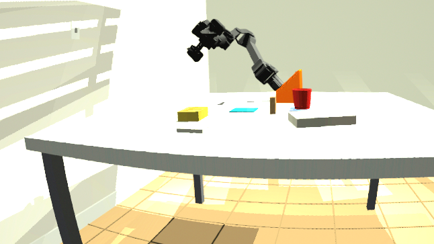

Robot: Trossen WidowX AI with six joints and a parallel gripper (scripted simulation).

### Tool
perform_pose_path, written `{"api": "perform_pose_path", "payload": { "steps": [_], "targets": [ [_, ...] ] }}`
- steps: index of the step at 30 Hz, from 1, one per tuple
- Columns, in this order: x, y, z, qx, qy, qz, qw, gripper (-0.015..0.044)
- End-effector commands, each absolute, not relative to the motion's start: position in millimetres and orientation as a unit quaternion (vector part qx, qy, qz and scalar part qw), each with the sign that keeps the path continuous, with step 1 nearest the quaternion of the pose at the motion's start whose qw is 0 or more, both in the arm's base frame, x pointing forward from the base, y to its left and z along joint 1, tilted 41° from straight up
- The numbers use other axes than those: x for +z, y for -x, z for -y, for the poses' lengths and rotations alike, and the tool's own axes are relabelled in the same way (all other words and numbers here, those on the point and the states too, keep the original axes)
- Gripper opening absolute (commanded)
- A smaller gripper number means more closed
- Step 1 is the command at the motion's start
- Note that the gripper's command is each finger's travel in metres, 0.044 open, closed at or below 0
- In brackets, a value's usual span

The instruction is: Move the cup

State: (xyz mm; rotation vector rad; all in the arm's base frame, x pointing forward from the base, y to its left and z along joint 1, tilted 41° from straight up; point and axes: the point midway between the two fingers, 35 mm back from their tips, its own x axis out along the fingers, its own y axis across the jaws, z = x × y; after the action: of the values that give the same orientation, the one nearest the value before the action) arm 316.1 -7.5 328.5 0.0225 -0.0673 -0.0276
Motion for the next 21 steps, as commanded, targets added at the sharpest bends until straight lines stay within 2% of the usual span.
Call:
{"api": "perform_pose_path", "payload": {
  "steps": [1, 6, 10, 15, 21],
  "targets": [
    [326, -318, 6, -0.012, -0.017, 0.027, 0.999, 0.0374],
    [252, -351, -37, 0.002, -0.151, -0.148, 0.977, 0.0243],
    [187, -356, -78, -0.028, -0.225, -0.29, 0.93, 0.0148],
    [111, -336, -120, -0.122, -0.26, -0.436, 0.853, 0.0148],
    [45, -289, -150, -0.266, -0.228, -0.521, 0.778, 0.0148]
  ]
}}
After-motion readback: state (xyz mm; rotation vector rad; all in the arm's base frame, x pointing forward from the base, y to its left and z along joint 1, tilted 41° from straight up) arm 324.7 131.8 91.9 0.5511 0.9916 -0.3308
